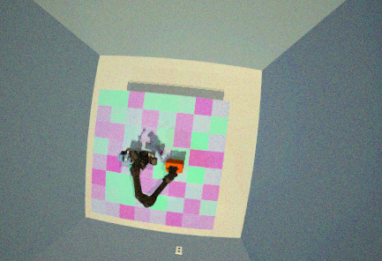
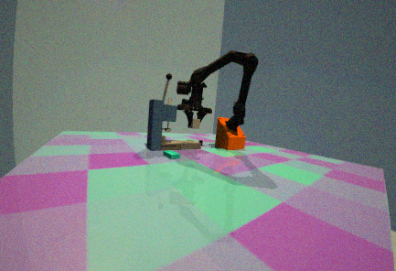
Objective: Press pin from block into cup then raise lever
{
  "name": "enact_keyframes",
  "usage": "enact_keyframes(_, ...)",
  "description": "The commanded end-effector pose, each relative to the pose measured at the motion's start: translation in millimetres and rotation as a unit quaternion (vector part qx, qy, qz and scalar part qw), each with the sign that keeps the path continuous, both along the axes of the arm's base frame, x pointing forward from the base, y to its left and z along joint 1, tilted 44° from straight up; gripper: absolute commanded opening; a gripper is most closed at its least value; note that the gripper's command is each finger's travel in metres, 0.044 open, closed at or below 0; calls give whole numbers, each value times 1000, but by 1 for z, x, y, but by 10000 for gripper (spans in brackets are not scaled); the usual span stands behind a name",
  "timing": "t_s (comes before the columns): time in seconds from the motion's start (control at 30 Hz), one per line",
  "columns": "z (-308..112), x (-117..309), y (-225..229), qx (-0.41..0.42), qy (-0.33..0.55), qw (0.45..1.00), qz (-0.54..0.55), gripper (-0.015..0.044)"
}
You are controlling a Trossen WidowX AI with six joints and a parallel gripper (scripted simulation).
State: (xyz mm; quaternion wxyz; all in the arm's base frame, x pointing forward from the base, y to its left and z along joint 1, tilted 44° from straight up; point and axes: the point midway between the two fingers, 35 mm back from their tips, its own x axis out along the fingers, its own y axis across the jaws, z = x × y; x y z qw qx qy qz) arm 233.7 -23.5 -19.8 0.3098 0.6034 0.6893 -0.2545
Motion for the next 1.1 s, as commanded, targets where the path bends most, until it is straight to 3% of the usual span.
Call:
enact_keyframes(0.0,-12,5,18,5,5,1000,-5,0)
enact_keyframes(1.07,-50,2,59,7,6,1000,-5,0)
